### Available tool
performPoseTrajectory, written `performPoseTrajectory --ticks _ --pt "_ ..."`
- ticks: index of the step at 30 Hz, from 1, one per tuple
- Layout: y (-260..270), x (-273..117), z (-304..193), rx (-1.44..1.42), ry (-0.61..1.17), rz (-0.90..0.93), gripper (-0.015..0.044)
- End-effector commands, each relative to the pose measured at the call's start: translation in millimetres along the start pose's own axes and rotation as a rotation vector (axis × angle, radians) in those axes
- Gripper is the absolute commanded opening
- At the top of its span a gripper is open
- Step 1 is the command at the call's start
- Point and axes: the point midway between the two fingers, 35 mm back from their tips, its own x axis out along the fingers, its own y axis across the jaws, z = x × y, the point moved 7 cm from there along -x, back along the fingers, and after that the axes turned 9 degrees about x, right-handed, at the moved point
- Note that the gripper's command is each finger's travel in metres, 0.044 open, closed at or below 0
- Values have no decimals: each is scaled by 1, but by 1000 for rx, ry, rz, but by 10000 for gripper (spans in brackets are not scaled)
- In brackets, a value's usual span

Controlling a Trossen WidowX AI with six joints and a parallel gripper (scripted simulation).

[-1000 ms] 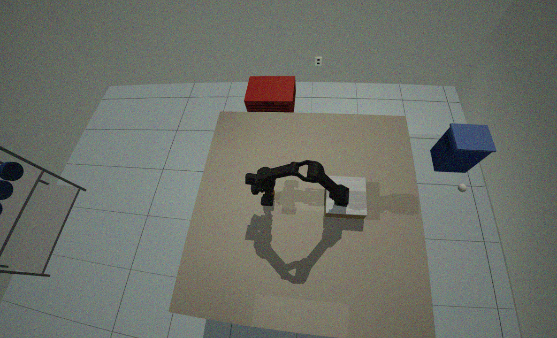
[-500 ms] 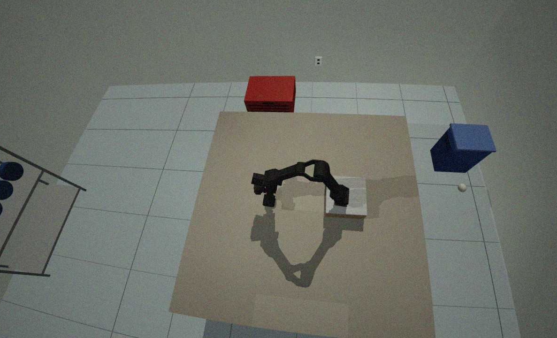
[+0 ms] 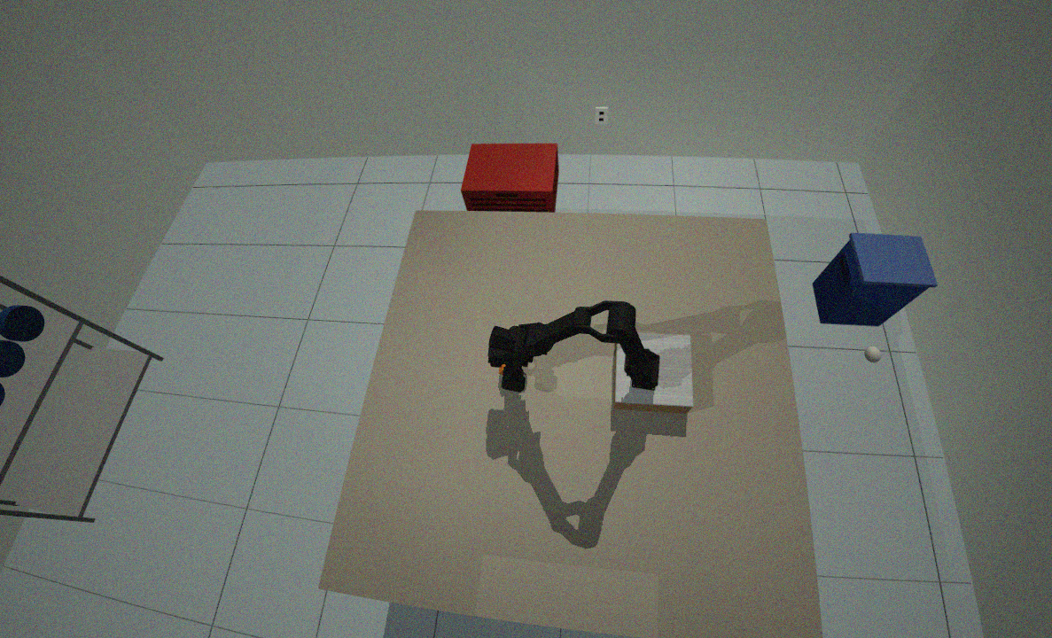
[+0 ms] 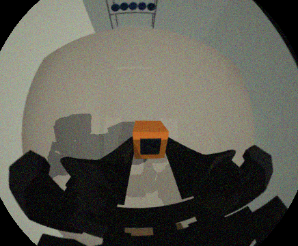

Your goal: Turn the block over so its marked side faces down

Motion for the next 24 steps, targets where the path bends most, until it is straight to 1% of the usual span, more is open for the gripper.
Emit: performPoseTrajectory --ticks 1,8,24 --pt "0 -4 -5 2 -66 15 0" --pt "-1 -2 -7 2 -85 17 0" --pt "-5 32 -25 4 -318 52 0"
